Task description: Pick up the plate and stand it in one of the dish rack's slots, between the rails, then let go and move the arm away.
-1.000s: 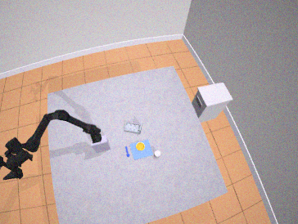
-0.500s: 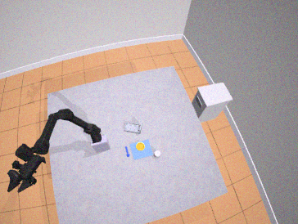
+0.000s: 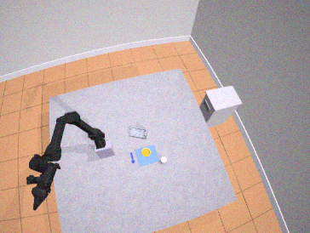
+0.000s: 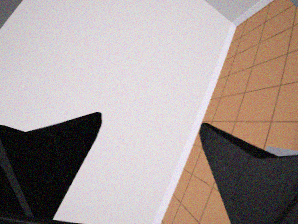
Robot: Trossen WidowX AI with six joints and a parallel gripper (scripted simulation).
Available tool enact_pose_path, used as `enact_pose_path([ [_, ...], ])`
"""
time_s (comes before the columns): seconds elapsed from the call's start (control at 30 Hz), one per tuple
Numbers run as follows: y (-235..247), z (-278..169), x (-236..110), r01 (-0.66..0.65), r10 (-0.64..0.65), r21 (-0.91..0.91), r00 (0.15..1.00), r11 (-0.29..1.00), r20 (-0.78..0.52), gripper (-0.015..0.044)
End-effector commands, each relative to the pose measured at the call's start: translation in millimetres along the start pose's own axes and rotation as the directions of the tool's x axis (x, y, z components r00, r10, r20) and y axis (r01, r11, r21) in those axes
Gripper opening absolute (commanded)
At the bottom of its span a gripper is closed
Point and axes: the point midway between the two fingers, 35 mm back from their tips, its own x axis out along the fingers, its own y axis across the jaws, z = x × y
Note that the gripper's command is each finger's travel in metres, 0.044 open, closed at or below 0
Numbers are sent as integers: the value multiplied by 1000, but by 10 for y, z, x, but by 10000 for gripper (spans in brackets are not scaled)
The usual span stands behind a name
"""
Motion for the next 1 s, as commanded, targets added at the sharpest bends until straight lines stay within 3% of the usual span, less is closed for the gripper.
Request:
enact_pose_path([
  [0.0,132,-330,-88,-20,12,-107,997,994,-74,400],
  [0.47,463,-1547,-518,-187,18,-440,932,878,-361,400],
  [0.97,520,-2739,-1222,-456,-65,-646,785,612,-616,400],
])
